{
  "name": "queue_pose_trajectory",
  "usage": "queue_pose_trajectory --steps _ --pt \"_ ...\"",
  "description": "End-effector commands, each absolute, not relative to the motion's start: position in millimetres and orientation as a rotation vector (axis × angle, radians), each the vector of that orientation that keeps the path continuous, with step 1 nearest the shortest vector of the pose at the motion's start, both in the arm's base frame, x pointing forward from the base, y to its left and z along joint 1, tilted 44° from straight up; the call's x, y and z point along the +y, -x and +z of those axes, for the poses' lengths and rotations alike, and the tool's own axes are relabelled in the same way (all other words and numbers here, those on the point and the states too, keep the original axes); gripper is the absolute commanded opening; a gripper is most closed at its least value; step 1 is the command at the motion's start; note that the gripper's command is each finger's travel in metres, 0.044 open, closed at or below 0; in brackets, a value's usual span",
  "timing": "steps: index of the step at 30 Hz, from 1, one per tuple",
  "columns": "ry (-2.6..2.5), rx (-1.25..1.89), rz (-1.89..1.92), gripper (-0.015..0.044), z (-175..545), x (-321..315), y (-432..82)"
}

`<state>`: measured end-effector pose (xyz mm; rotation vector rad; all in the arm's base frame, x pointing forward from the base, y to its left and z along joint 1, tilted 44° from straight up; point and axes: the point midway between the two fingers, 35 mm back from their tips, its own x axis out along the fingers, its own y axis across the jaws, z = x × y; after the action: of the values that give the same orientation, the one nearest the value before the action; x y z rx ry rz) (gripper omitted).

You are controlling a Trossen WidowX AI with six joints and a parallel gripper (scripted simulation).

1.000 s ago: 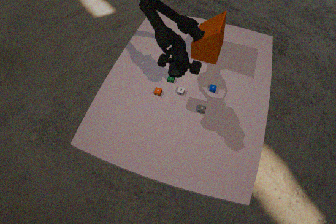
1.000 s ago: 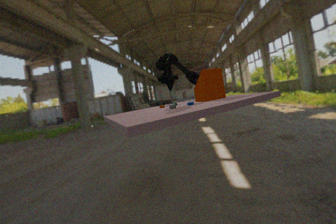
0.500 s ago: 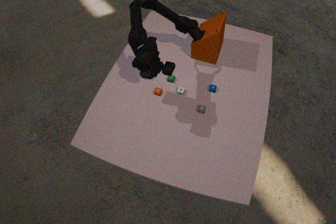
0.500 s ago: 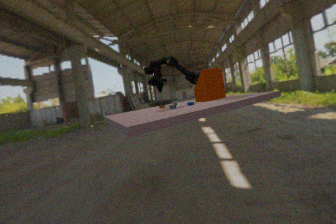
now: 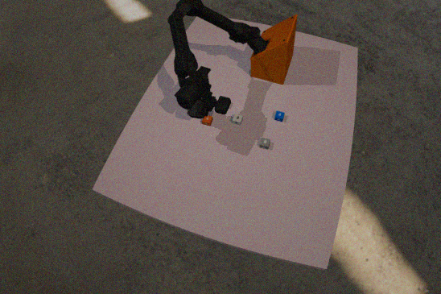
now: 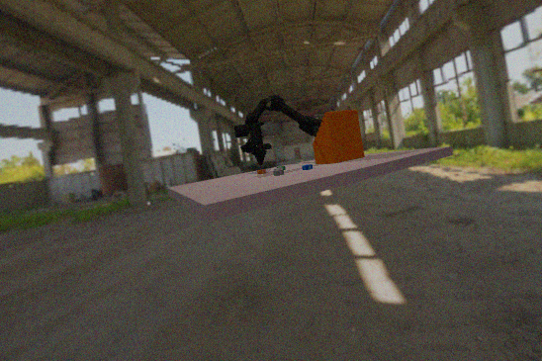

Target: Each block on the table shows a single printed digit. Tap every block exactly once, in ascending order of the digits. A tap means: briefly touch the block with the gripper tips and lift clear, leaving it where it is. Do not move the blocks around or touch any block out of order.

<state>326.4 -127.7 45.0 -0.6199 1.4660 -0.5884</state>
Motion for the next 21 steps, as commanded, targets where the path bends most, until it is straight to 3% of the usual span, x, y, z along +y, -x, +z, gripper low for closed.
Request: queue_pose_trajectory --steps 1,21 --pt "0.628 1.472 -0.585 0.002 40.0 -132.0 -325.6" --pt "0.629 1.467 -0.59 0.002 28.6 -144.3 -326.3"
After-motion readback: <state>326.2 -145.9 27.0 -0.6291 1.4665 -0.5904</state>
